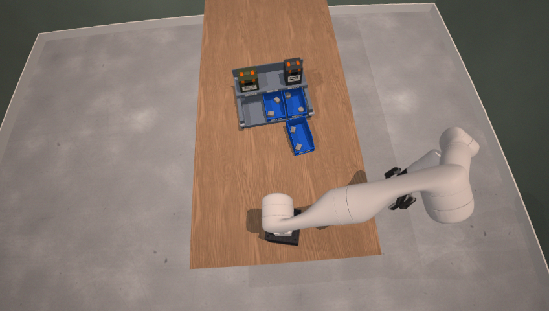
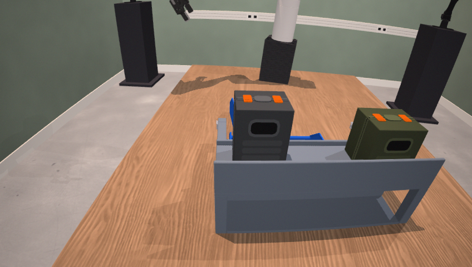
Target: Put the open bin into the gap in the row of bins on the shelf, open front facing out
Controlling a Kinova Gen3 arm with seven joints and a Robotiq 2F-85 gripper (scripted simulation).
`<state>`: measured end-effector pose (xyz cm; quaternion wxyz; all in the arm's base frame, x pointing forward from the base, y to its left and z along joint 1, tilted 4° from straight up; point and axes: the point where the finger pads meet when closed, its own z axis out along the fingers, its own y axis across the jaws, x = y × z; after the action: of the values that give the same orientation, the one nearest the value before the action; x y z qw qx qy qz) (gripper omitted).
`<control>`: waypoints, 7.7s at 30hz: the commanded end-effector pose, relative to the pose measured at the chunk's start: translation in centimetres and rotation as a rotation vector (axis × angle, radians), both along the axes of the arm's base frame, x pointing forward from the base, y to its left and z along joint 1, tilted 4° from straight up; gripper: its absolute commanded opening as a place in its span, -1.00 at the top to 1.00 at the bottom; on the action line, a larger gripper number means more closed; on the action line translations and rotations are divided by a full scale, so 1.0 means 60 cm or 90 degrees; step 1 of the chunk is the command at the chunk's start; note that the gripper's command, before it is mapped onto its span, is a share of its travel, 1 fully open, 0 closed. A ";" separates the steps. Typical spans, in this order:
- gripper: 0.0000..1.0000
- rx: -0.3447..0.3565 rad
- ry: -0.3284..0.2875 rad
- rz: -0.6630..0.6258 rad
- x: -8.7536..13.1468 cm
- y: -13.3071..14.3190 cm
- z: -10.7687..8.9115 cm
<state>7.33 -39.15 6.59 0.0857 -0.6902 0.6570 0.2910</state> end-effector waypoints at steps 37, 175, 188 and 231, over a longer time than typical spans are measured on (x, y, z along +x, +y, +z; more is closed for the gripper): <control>-1.00 -0.067 -0.189 0.264 0.110 0.126 -0.002; -1.00 -0.233 -0.654 0.915 0.551 0.633 -0.010; -1.00 -0.233 -0.654 0.914 0.573 0.659 -0.010; -1.00 -0.233 -0.654 0.915 0.571 0.658 -0.010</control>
<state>41.56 0.32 5.94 0.0555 -0.9823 -0.0160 -0.1783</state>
